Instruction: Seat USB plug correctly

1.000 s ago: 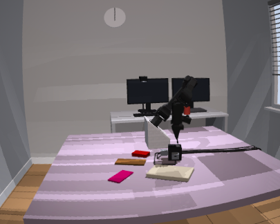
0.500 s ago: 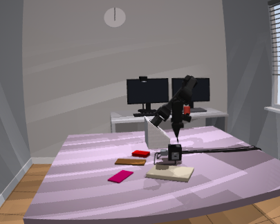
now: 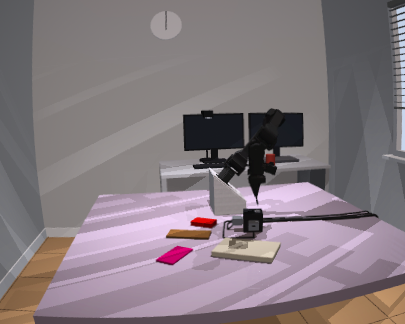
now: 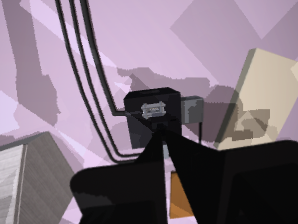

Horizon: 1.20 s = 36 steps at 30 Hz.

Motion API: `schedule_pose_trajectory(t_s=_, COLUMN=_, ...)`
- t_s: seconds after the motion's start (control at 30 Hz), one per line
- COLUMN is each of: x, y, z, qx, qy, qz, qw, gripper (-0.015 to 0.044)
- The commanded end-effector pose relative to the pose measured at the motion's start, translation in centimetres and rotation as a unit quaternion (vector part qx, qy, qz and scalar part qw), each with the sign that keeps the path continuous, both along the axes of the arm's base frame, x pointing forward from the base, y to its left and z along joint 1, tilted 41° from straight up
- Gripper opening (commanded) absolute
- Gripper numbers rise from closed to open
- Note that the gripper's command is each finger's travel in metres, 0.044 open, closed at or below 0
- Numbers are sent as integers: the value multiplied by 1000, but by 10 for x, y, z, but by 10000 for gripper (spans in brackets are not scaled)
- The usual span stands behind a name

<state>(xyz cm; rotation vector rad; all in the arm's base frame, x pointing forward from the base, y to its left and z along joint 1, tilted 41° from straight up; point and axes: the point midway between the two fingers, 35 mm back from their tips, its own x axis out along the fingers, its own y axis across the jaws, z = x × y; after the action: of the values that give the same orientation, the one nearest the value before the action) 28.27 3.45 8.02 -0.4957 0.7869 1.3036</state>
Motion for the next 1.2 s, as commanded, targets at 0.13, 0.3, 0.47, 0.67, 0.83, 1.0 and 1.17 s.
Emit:
schedule_pose_trajectory(t_s=0.13, x=-1, y=0, z=-1, qx=5, qy=51, qz=-57, qw=997, gripper=0)
schedule_pose_trajectory(t_s=0.3, x=-1, y=1, z=-1, qx=10, qy=96, qz=-108, qw=989, gripper=0)
schedule_pose_trajectory(t_s=0.47, x=-1, y=1, z=-1, qx=14, qy=138, qz=-156, qw=978, gripper=0)
schedule_pose_trajectory(t_s=0.67, x=-1, y=1, z=-1, qx=19, qy=188, qz=-213, qw=959, gripper=0)
schedule_pose_trajectory(t_s=0.83, x=-1, y=1, z=-1, qx=23, qy=229, qz=-260, qw=938, gripper=0)
schedule_pose_trajectory(t_s=1.0, x=-1, y=1, z=-1, qx=28, qy=268, qz=-306, qw=913, gripper=0)
schedule_pose_trajectory(t_s=1.17, x=-1, y=1, z=-1, qx=31, qy=307, qz=-350, qw=885, gripper=0)
